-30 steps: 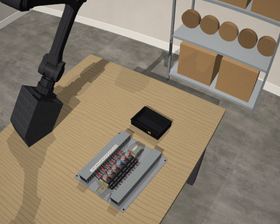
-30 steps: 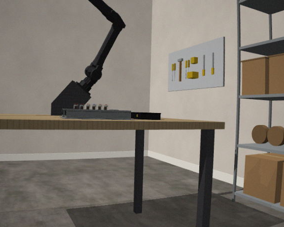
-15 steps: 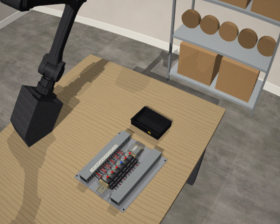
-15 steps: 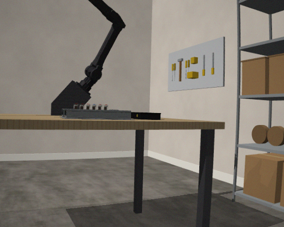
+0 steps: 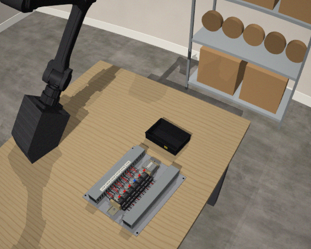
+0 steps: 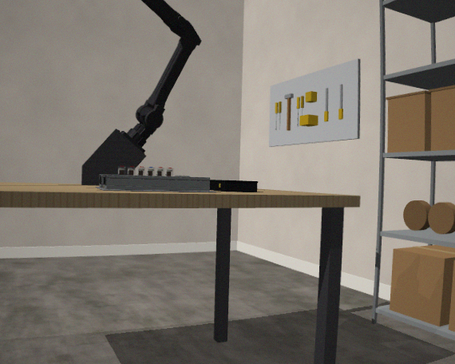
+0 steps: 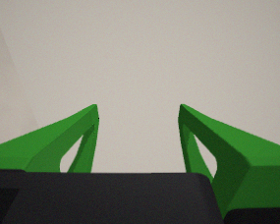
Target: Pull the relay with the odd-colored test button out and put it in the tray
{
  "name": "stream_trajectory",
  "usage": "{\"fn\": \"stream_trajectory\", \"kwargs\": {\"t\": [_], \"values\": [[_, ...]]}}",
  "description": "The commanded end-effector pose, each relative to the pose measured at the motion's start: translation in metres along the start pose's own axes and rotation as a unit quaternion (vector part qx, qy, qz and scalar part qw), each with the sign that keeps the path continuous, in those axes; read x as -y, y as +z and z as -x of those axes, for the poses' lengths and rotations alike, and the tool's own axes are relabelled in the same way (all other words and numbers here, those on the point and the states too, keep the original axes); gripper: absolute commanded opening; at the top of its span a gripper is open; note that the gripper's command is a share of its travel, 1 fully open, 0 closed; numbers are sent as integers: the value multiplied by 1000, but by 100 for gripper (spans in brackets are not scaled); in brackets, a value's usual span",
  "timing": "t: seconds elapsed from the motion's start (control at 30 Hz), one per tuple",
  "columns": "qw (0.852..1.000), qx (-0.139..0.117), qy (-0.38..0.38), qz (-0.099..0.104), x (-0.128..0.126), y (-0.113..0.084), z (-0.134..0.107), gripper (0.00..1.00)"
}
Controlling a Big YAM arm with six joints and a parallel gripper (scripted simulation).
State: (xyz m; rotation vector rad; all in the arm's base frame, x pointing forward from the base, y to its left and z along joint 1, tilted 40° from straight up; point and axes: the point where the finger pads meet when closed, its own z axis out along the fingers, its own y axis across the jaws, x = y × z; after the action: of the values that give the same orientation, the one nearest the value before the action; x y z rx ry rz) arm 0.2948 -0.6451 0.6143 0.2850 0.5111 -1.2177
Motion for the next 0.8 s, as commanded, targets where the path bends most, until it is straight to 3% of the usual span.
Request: {"fn": "stream_trajectory", "kwargs": {"t": [0.0,0.77], "values": [[1000,15,-1,-4,6,11,14,59],[1000,10,-2,-2,3,11,12,59]]}}
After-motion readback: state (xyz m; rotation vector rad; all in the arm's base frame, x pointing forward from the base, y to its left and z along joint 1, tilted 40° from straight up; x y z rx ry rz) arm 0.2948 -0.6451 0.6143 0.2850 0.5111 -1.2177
